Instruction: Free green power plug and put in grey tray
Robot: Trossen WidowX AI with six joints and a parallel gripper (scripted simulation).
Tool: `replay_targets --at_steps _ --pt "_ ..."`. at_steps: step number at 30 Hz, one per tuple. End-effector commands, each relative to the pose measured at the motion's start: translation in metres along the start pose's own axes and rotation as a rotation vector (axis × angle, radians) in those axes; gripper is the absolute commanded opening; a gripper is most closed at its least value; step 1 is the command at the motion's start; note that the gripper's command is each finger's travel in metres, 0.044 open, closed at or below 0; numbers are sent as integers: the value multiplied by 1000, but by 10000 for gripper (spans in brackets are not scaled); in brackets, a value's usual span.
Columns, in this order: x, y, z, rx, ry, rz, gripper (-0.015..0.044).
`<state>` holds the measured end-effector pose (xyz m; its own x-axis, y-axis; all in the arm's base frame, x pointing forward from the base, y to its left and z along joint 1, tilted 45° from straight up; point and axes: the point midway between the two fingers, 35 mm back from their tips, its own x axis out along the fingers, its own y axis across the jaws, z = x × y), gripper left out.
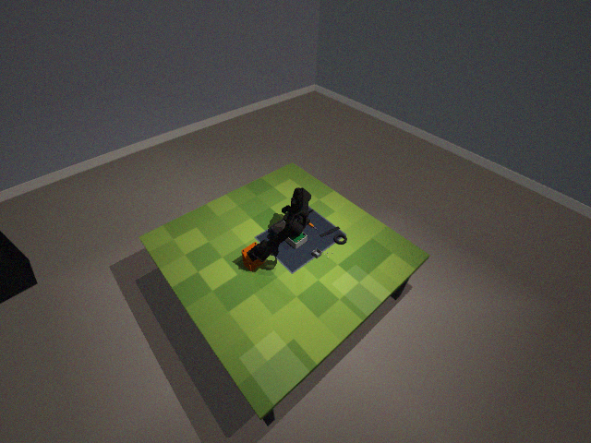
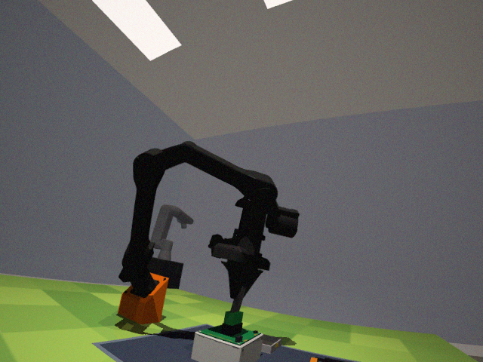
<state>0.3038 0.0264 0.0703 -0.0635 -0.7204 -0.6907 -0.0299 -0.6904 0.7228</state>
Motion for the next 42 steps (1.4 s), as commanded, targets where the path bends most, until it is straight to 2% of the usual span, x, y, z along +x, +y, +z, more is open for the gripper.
replay_targets --at_steps 1,5,14,24,42 --pt "-23 2 0 -2 43 -37 0" --pt "-23 2 0 -2 43 -37 0" --pt "7 1 -1 -2 43 -36 0" --pt "7 1 -1 -2 43 -36 251" --pt "22 1 -2 -2 44 -36 251"
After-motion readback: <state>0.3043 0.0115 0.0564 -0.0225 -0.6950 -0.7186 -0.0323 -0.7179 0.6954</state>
